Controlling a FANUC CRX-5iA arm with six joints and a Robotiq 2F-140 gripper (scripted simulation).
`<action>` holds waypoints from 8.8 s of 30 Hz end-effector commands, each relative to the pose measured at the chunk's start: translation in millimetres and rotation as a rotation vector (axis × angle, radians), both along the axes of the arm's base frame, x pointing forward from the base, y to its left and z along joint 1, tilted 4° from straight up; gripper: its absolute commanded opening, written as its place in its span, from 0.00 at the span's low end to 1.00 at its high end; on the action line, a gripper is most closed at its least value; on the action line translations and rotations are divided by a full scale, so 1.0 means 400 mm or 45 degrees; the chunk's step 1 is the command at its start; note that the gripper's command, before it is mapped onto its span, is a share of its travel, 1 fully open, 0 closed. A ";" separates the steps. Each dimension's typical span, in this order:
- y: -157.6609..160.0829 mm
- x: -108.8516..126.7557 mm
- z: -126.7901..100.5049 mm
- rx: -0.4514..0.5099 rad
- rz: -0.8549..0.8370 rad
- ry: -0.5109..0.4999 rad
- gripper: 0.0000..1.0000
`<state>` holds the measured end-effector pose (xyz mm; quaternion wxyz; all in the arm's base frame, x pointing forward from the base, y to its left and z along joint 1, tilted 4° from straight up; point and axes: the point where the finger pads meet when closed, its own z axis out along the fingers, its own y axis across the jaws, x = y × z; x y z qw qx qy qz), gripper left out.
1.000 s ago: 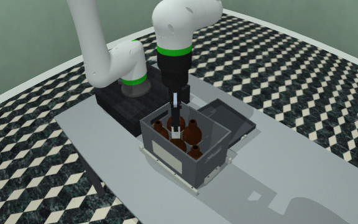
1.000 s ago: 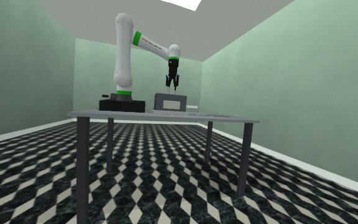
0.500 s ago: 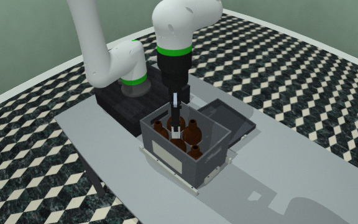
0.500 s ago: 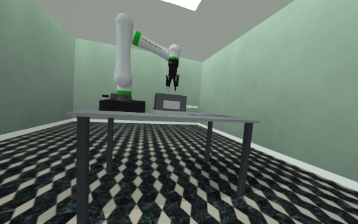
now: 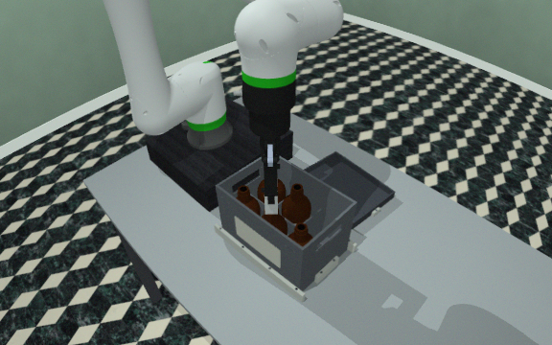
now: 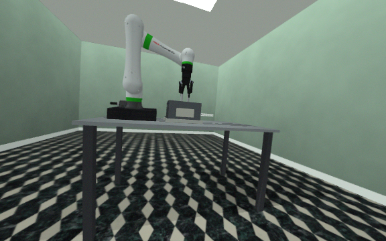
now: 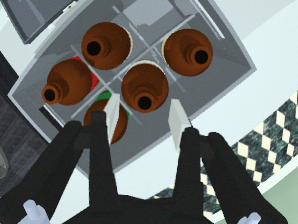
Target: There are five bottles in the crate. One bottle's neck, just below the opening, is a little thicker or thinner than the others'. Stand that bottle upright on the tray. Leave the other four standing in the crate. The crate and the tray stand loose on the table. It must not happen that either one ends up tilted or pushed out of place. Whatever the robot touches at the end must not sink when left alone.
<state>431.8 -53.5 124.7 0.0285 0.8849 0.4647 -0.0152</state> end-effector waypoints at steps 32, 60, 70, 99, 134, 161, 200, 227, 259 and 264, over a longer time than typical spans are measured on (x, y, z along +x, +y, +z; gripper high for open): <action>-0.005 0.001 -0.078 0.000 0.000 -0.002 0.44; -0.006 0.001 -0.092 0.000 0.000 -0.002 0.44; -0.006 0.001 -0.092 0.000 0.000 -0.002 0.44; -0.006 0.001 -0.092 0.000 0.000 -0.002 0.10; -0.006 0.001 -0.092 0.000 0.000 -0.002 0.10; -0.006 0.001 -0.092 0.000 0.000 -0.002 0.44; -0.005 0.001 -0.072 0.000 0.000 -0.002 0.44; 0.006 0.001 0.099 0.000 0.000 -0.002 0.44; 0.008 0.001 0.120 0.000 0.000 -0.002 0.10; 0.008 0.001 0.120 0.000 0.000 -0.002 0.10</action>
